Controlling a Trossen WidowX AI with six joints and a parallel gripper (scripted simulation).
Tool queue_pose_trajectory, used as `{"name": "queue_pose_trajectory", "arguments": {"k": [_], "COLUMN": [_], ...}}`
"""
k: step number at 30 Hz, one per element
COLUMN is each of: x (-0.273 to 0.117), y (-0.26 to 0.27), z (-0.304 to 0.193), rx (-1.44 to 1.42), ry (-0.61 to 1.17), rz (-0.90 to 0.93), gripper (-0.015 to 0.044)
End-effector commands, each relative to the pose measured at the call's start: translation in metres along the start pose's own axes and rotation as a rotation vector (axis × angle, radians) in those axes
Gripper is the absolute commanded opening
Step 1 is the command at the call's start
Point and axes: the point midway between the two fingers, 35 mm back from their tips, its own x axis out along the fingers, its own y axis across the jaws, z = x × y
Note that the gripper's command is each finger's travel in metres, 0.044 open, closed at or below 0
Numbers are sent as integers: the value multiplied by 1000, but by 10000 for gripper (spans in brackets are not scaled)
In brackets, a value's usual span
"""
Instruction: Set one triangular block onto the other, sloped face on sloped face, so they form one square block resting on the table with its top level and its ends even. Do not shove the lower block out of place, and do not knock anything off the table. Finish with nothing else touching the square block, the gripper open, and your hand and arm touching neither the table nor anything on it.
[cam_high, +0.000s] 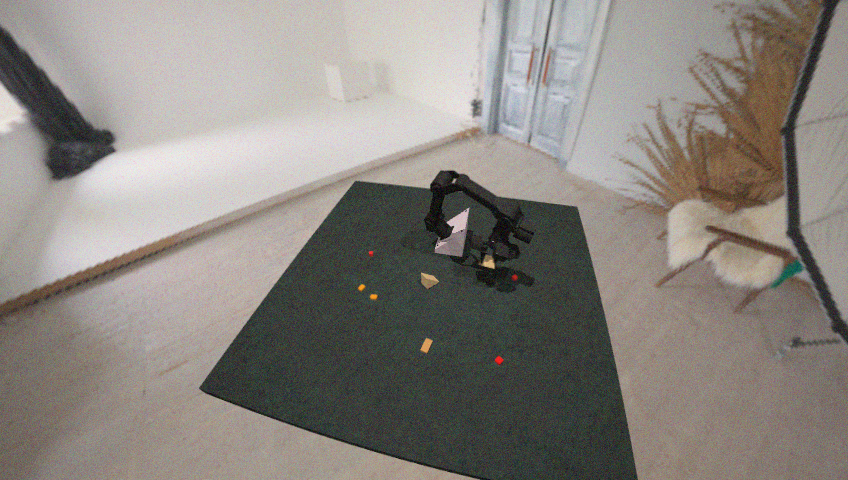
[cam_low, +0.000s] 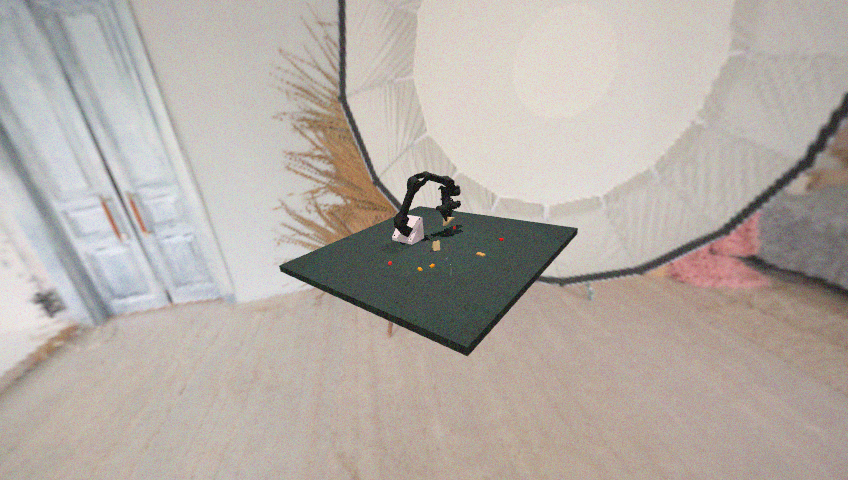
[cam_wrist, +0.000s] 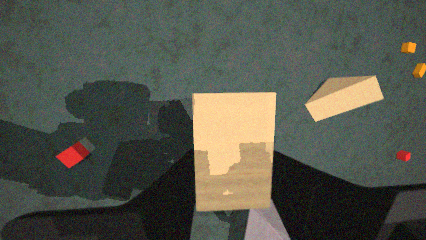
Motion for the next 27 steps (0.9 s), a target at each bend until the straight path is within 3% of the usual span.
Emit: {"name": "queue_pose_trajectory", "arguments": {"k": [1,22,27], "x": [-2,-3,-4], "y": [-2,-4,-4], "z": [1,3,3], "rx": [119,835,885], "ry": [3,63,70], "rz": [23,107,112], "gripper": [0,0,0]}}
